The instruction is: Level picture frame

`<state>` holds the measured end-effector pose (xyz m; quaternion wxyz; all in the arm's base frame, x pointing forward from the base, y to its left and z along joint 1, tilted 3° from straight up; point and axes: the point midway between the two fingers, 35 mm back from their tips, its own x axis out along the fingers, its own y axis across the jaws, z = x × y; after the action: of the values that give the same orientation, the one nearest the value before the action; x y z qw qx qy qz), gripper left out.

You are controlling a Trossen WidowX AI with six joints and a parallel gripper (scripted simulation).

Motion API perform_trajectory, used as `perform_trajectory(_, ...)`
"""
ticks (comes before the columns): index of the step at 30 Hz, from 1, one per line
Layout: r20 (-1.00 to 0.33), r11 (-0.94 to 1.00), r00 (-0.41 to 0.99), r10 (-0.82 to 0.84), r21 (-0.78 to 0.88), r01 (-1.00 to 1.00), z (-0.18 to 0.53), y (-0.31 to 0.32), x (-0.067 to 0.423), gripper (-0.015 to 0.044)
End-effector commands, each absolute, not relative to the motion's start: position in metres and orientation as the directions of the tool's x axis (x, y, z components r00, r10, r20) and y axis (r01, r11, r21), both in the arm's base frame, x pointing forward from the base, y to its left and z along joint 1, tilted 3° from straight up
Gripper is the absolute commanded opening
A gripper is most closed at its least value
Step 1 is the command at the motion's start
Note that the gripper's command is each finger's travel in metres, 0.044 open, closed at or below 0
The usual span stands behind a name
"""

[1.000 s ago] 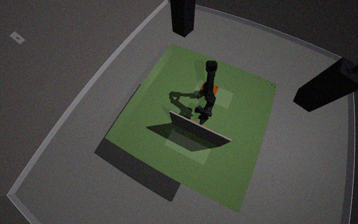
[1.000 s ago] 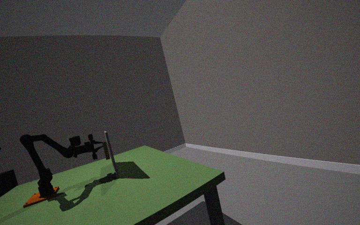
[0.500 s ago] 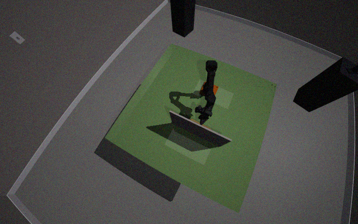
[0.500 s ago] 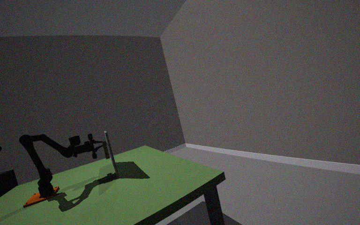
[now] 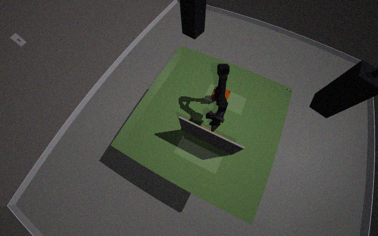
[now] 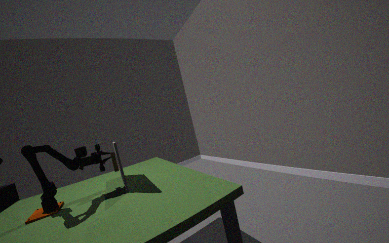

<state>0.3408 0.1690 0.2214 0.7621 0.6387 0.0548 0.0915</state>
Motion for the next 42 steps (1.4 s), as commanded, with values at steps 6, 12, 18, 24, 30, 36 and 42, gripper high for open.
perform_trajectory(6,0.047,0.155,0.977,0.207,0.985,-0.08,0.2244,0.1676,0.3414,0.0)
perform_trajectory(12,0.047,0.155,0.977,0.207,0.985,-0.08,0.2248,0.1672,0.3415,0.0)
perform_trajectory(18,0.047,0.156,0.977,0.207,0.985,-0.08,0.2249,0.1665,0.3416,0.0)
perform_trajectory(24,0.047,0.156,0.977,0.207,0.985,-0.08,0.2248,0.1657,0.3418,0.0)
perform_trajectory(30,0.047,0.156,0.977,0.207,0.985,-0.08,0.2259,0.1633,0.3423,0.0)
perform_trajectory(36,0.047,0.156,0.977,0.207,0.984,-0.08,0.2282,0.162,0.3424,0.0)
perform_trajectory(42,0.047,0.156,0.977,0.207,0.984,-0.08,0.227,0.1619,0.3425,0.0)
